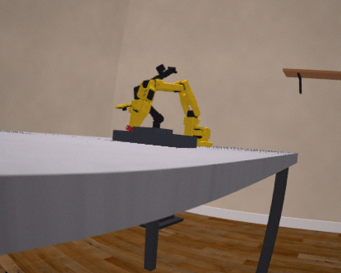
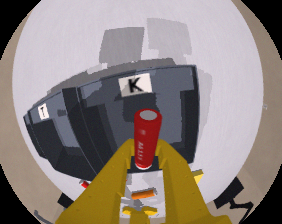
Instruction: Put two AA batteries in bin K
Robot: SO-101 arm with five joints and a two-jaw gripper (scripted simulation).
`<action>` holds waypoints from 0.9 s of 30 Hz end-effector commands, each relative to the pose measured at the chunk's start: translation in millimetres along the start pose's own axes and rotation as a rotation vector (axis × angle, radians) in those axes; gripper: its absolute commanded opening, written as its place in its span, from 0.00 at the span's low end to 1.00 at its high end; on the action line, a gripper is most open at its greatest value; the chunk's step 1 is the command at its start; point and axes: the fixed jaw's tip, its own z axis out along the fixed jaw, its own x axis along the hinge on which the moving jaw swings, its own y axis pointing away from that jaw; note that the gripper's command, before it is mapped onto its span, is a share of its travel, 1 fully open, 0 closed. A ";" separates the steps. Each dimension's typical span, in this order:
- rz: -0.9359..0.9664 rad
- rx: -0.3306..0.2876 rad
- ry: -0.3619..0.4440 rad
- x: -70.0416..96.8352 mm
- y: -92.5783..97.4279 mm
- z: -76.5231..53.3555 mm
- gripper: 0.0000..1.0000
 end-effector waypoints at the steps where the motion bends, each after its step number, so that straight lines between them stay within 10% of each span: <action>1: -0.016 -0.002 -0.094 -13.3 2.0 -16.5 0.00; 27: -0.016 -0.002 -0.094 -12.1 2.1 -9.7 0.00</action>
